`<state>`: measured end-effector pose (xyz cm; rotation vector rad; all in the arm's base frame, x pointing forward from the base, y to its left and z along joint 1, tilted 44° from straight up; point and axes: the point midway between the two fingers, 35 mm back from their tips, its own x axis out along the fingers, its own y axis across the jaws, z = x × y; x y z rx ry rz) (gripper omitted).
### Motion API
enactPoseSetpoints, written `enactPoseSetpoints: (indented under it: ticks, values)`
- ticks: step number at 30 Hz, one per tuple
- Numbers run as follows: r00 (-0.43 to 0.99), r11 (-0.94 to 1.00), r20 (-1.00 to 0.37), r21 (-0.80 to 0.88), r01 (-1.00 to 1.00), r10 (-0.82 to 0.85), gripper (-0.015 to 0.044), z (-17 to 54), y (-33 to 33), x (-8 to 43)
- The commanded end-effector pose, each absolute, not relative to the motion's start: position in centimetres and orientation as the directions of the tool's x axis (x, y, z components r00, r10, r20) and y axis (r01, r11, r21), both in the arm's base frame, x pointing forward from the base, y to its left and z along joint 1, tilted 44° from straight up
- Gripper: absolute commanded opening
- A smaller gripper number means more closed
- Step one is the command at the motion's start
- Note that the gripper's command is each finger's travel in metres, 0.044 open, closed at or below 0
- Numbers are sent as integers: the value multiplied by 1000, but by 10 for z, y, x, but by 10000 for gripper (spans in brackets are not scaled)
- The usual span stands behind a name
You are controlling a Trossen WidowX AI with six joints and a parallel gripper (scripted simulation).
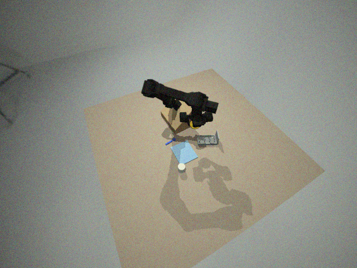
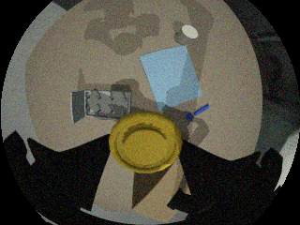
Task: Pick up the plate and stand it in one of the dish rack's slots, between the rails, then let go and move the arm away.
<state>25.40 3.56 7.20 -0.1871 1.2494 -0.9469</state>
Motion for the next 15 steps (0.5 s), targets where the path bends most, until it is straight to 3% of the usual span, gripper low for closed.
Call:
enactPoseSetpoints:
  ticks: [1,15]
  values:
    - [-7,629,-731,-593,503,-683,0,67,37,252]
    - [-117,807,-858,-510,299,-500,0,30,25,245]
